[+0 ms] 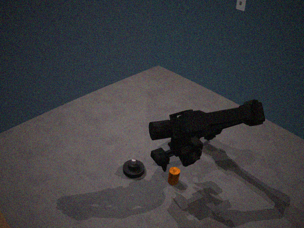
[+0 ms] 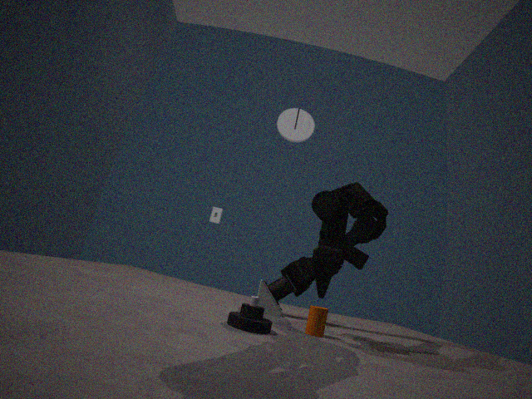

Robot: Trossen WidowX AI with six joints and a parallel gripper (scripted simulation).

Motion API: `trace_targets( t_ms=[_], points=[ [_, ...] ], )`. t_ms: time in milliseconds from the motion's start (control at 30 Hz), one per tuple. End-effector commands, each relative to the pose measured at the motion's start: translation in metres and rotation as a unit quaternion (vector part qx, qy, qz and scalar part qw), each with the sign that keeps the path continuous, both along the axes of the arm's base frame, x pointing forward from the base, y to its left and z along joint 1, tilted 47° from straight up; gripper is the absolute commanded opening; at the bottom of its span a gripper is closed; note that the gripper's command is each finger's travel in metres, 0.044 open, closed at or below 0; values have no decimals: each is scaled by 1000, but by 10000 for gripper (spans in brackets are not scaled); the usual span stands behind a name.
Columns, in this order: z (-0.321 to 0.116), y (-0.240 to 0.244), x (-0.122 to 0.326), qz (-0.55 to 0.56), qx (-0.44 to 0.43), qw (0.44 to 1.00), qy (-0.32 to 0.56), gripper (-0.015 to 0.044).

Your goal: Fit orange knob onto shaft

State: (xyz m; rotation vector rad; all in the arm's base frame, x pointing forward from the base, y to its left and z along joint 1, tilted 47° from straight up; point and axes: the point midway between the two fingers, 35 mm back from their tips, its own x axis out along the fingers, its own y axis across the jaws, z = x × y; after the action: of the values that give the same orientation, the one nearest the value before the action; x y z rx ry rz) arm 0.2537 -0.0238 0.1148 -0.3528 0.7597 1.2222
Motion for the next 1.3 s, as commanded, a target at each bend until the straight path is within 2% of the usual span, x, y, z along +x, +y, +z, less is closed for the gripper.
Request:
trace_targets(
  t_ms=[0, 1267],
  points=[
    [-4, 6, -1, 0, 4, 1000, 4, 440],
    [-45, 48, 8, 0, 4, 1000, 3, 440]
  ],
)
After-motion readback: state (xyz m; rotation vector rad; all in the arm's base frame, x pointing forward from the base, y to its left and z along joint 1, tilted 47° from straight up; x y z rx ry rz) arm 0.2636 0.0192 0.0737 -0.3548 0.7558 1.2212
